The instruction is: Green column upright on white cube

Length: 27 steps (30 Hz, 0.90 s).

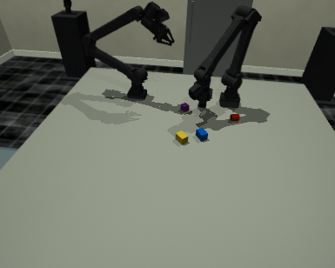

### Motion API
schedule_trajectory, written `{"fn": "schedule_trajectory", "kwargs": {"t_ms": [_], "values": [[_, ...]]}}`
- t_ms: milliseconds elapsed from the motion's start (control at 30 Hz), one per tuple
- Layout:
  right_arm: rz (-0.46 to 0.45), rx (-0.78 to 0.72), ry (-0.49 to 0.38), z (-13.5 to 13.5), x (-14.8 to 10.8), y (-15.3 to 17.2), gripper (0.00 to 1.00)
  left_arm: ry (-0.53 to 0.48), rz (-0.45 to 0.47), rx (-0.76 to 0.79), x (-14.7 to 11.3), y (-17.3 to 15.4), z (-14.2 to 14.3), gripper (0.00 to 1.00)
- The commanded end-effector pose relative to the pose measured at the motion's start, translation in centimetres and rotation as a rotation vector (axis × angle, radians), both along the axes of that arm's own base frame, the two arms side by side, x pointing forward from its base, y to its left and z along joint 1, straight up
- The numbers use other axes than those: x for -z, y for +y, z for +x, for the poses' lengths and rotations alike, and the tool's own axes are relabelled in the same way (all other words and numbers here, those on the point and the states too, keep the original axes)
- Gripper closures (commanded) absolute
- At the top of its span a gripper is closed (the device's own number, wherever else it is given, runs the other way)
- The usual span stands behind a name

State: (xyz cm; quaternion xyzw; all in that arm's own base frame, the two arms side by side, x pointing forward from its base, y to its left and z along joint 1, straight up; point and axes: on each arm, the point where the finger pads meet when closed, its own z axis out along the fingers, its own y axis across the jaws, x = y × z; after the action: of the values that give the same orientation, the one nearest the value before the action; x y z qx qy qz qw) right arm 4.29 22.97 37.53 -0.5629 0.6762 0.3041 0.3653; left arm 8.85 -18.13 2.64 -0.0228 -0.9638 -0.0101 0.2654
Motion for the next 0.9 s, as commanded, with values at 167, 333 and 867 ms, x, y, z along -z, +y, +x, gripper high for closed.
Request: {"fn": "schedule_trajectory", "kwargs": {"t_ms": [167,333,867], "values": [[0.041,-0.001,-0.008,-0.1,-2.4,-0.1,0.54,-0.007,-0.008,0.000,-0.1,-0.2,0.3,0.65],[0.041,-0.001,-0.008,-0.1,-2.4,-0.1,0.54,-0.035,-0.038,-0.001,-1.2,-0.6,1.5,0.36],[0.041,-0.001,-0.008,-0.1,-2.4,-0.1,0.54,-0.061,-0.061,-0.002,-3.5,-0.6,3.0,0.36]]}}
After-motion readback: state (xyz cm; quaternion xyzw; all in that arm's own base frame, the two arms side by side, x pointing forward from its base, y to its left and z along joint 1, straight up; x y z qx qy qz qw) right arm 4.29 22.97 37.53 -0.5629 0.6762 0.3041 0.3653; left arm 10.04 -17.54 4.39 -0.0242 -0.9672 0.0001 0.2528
